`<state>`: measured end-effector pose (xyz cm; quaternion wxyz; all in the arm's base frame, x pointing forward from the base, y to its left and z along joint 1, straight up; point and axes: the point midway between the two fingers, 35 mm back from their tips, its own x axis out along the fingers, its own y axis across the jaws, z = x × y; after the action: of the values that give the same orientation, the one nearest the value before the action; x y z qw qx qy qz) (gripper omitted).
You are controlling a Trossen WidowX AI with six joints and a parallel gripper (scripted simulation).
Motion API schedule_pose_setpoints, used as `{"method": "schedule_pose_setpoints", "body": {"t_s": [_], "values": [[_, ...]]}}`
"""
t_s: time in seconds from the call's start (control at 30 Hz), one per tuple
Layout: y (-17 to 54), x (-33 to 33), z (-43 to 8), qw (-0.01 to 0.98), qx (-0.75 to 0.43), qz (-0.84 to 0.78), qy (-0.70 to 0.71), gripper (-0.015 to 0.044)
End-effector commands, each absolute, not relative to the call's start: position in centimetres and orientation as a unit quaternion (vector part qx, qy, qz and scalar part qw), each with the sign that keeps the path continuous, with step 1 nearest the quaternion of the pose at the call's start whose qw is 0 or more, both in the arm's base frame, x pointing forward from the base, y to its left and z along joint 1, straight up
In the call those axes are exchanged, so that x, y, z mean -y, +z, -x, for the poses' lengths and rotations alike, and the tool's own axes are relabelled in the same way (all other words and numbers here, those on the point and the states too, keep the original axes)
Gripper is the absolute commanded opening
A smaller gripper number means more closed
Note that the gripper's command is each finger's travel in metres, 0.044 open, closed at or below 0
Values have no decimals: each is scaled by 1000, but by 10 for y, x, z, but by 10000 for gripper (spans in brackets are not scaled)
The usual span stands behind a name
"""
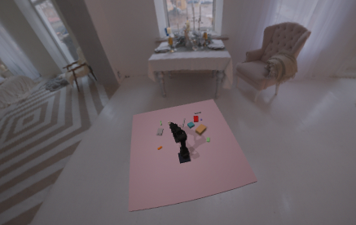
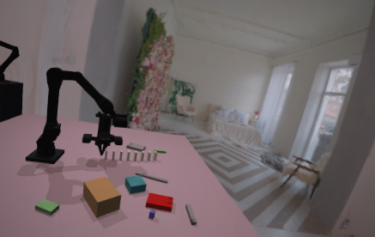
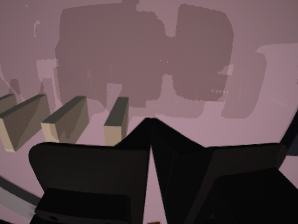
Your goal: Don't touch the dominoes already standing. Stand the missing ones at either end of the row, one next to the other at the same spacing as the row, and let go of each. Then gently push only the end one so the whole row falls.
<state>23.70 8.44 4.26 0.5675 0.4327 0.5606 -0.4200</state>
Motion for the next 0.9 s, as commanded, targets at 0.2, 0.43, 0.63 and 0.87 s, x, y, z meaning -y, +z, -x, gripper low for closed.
{"method": "schedule_pose_setpoints", "body": {"t_s": [0.2,0.43,0.63,0.87], "values": [[42,-89,-255,568,-560,-432,-421,0],[45,-76,-257,558,-549,-456,-423,0],[74,-75,-273,566,-549,-449,-420,0],[101,-94,-276,568,-560,-433,-420,0]]}}
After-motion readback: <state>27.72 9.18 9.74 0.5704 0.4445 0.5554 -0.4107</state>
